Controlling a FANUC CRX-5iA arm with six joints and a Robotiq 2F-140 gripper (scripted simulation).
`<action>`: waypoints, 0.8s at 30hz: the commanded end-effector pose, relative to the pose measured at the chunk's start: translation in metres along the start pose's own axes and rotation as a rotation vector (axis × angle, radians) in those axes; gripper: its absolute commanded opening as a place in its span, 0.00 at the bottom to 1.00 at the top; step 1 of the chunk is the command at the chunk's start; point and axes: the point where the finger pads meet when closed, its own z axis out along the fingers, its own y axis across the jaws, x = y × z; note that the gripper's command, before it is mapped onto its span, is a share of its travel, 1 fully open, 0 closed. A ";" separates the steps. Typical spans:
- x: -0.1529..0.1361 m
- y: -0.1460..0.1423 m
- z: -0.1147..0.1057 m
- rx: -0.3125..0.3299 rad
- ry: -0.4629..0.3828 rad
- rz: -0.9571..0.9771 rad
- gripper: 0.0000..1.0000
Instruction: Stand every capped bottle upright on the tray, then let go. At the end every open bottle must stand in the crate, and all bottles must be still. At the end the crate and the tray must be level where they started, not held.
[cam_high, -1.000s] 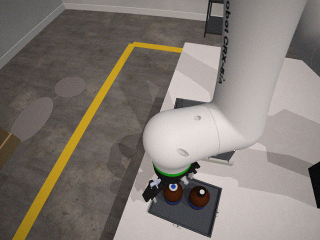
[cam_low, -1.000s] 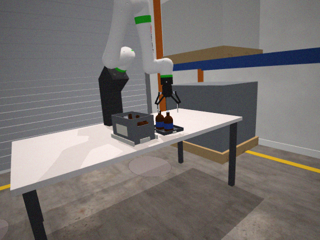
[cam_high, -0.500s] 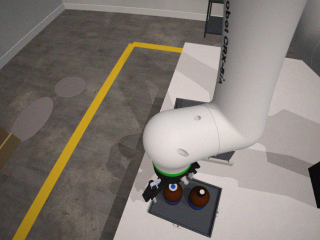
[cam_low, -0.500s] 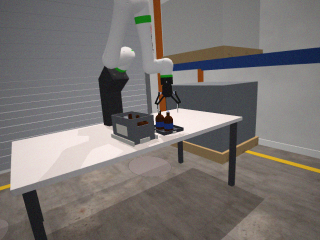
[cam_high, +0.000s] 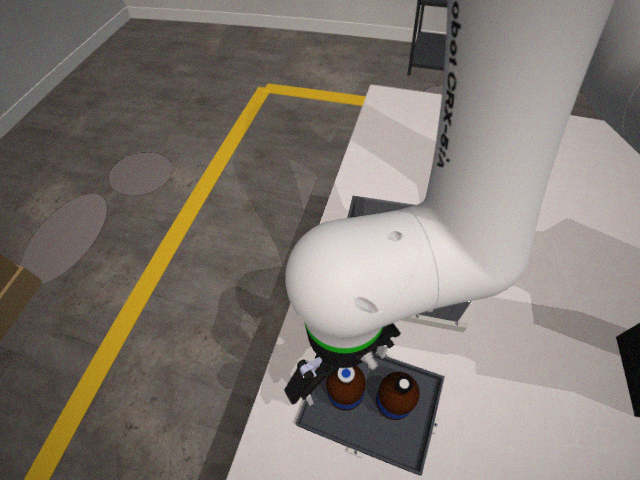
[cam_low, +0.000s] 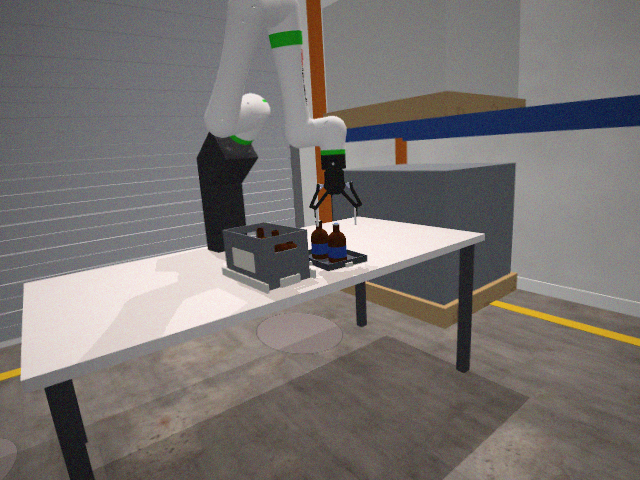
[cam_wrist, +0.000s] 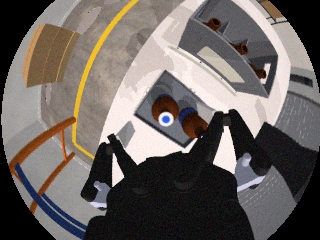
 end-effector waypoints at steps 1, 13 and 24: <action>0.000 0.000 0.000 0.000 0.000 0.000 1.00; 0.000 0.000 -0.010 0.000 0.000 0.000 1.00; 0.000 0.000 -0.047 0.001 0.000 0.000 1.00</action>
